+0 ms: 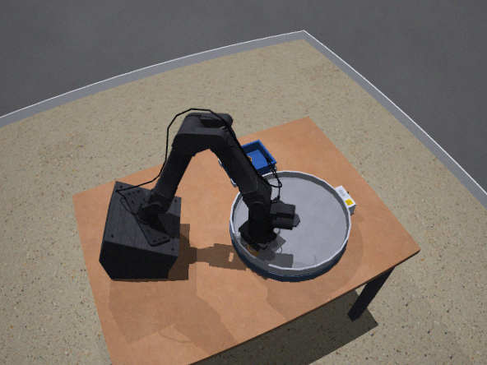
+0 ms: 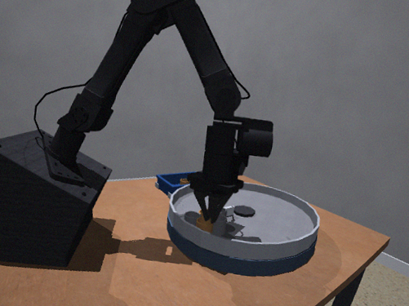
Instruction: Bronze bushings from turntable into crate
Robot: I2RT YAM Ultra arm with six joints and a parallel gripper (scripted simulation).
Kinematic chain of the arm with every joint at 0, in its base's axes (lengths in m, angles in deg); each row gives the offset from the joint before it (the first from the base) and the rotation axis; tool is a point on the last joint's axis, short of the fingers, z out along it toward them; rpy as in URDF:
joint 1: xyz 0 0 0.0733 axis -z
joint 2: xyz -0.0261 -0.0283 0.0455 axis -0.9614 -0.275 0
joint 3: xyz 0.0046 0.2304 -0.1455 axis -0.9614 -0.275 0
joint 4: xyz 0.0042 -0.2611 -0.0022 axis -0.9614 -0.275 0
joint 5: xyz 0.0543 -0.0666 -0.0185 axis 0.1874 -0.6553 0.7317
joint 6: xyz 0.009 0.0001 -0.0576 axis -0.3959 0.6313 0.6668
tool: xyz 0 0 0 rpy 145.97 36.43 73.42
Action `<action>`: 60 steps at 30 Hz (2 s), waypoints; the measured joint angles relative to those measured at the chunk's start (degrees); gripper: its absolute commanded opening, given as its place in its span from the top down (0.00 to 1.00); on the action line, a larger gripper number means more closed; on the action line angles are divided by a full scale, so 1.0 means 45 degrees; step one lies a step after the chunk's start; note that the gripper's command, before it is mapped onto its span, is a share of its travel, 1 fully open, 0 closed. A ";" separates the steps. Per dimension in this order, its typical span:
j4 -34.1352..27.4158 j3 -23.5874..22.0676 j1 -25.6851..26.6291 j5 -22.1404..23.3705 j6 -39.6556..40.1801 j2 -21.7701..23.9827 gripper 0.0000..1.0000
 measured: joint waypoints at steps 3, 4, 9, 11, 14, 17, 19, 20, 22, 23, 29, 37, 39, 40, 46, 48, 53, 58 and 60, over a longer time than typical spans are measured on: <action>0.0000 0.0000 0.0000 0.0000 0.0000 0.0000 0.85; 0.0000 0.0000 0.0000 0.0000 0.0000 0.0000 0.85; 0.0000 0.0000 0.0000 0.0000 0.0000 0.0000 0.85; 0.0000 0.0000 0.0000 0.0000 0.0000 0.0000 0.85; 0.0000 0.0000 0.0000 0.0000 0.0000 0.0000 0.85; 0.0000 0.0000 0.0000 0.0000 0.0000 0.0000 0.85; 0.0000 0.0000 0.0000 0.0000 0.0000 0.0000 0.85; 0.0000 0.0000 0.0000 0.0000 0.0000 0.0000 0.85; 0.0000 0.0000 0.0000 0.0000 0.0000 0.0000 0.85; 0.0000 0.0000 0.0000 0.0000 0.0000 0.0000 0.85; 0.0000 0.0000 0.0000 0.0000 0.0000 0.0000 0.85; 0.0000 0.0000 0.0000 0.0000 0.0000 0.0000 0.85; 0.0000 0.0000 0.0000 0.0000 0.0000 0.0000 0.85; 0.0000 0.0000 0.0000 0.0000 0.0000 0.0000 0.85; 0.0049 0.0000 0.0000 0.0000 0.0000 -0.0015 0.85; 0.0160 0.0000 -0.0005 0.0000 0.0000 -0.0151 0.85; 0.0520 -0.0078 -0.0073 -0.0034 -0.0024 -0.0593 0.85; 0.0714 -0.0073 -0.0073 -0.0029 -0.0044 -0.0617 0.85; 0.0763 -0.0073 -0.0073 -0.0029 -0.0049 -0.0617 0.85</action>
